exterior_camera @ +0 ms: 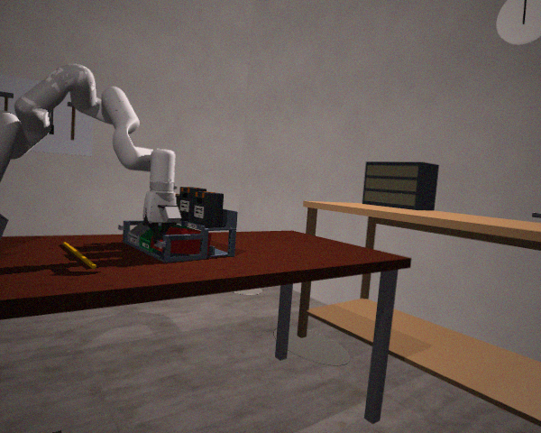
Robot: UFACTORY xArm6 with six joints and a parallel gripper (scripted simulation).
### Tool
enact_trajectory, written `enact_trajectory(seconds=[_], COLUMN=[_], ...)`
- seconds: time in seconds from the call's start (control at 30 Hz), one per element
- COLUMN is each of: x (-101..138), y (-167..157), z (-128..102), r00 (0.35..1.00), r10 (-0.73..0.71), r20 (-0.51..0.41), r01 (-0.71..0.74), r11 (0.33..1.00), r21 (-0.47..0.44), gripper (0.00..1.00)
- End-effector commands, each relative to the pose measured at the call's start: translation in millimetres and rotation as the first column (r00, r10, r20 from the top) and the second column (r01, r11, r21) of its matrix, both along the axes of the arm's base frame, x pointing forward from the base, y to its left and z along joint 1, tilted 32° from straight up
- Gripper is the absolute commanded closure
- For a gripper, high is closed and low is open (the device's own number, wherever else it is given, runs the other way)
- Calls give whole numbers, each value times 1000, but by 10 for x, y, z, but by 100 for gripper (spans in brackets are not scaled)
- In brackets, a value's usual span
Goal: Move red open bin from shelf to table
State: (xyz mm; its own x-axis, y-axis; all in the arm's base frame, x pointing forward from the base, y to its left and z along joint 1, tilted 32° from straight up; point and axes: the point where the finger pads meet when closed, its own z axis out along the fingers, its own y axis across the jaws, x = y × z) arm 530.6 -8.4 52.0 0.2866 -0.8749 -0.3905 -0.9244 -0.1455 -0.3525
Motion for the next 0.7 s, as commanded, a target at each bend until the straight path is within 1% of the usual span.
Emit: enact_trajectory(seconds=[0.0,0.67], x=[4,12], y=[-13,0], z=[22,-3], r00=[1000,1000], r10=[-1,-1], r20=[2,2], r01=[1,1], r11=[1000,1000], r21=[-1,-1], gripper=[100,100])
